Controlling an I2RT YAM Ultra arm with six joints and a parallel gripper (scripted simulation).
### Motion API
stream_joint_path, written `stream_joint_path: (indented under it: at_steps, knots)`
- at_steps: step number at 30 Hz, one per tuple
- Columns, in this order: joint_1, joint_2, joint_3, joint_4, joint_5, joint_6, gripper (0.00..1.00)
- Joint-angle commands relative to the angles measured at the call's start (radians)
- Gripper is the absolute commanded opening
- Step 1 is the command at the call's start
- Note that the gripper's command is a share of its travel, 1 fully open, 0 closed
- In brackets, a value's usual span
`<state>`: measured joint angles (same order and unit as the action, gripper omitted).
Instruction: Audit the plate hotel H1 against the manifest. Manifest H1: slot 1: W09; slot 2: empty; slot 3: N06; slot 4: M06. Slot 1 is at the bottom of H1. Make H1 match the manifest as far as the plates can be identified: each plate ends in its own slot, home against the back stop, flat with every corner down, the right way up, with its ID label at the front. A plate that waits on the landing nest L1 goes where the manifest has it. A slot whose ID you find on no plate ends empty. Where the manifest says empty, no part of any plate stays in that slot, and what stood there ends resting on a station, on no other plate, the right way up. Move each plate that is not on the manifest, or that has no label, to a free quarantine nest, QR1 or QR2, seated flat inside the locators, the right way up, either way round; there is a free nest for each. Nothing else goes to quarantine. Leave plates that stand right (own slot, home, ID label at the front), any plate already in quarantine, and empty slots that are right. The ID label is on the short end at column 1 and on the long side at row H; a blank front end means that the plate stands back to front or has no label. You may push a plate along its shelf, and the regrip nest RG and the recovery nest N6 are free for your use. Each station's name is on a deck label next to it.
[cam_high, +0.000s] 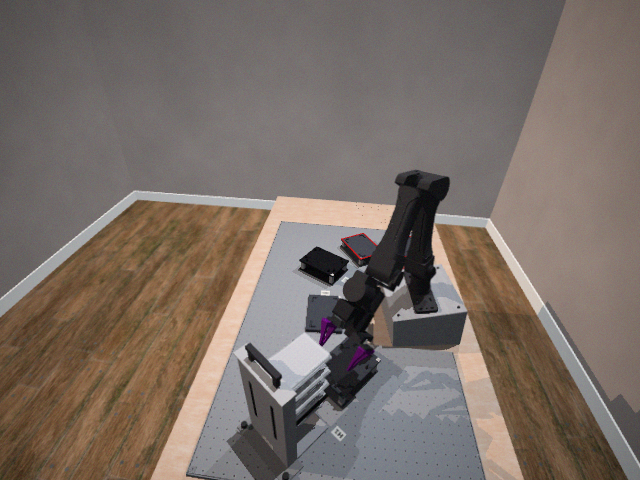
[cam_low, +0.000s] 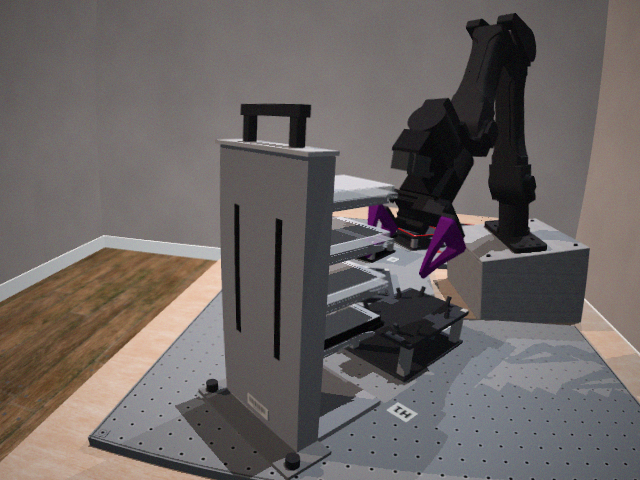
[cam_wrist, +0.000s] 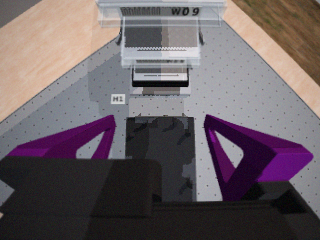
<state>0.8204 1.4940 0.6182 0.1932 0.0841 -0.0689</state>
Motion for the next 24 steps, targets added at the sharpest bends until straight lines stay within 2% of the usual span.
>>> stream_joint_path:
  at_steps: [1, 16, 24]
  knots:
    - [0.0, -0.031, -0.008, 0.007, -0.001, -0.002, 1.0]
    - [0.001, -0.115, -0.089, 0.004, 0.0, -0.002, 1.0]
    - [0.0, -0.103, -0.095, 0.022, -0.001, -0.003, 1.0]
